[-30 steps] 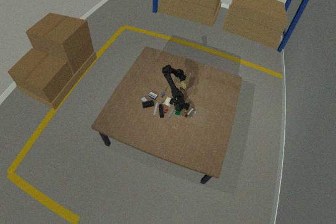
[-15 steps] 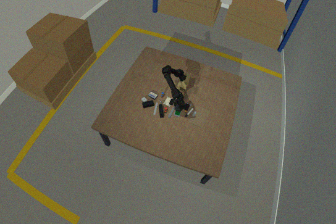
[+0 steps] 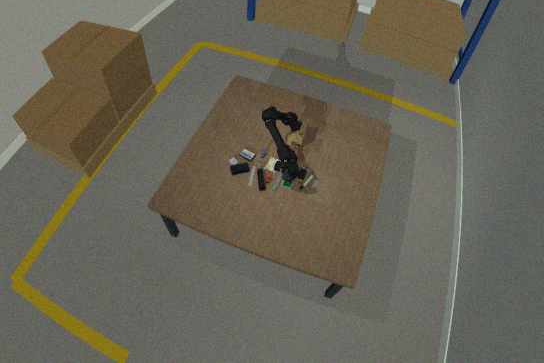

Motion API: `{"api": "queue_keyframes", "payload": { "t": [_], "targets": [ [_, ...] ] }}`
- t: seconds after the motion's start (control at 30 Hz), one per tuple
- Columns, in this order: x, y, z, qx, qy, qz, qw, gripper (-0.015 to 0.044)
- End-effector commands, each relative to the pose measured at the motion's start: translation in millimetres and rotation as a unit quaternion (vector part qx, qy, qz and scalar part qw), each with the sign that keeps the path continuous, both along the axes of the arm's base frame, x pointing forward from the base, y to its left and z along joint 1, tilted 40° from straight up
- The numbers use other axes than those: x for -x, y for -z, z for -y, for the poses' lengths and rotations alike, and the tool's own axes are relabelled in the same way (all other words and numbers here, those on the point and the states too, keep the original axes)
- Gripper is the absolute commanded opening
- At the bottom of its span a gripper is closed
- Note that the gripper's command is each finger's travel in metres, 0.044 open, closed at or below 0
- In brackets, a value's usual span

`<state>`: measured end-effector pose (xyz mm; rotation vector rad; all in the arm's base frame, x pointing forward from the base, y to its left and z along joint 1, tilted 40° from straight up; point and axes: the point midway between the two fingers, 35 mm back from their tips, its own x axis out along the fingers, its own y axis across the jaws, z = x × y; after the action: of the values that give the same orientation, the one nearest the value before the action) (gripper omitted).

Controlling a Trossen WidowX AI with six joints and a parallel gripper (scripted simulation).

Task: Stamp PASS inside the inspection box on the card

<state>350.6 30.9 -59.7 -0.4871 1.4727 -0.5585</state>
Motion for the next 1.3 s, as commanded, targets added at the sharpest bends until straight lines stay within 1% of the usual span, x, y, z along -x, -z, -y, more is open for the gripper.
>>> {"api": "queue_keyframes", "payload": {
  "t": [0.0,1.27],
  "targets": [
    [0,2,2,0.003,-0.002,0.000,1.000,0.0000],
    [1,14,13,0.003,0.000,0.001,1.000,0.0000]
  ]
}}
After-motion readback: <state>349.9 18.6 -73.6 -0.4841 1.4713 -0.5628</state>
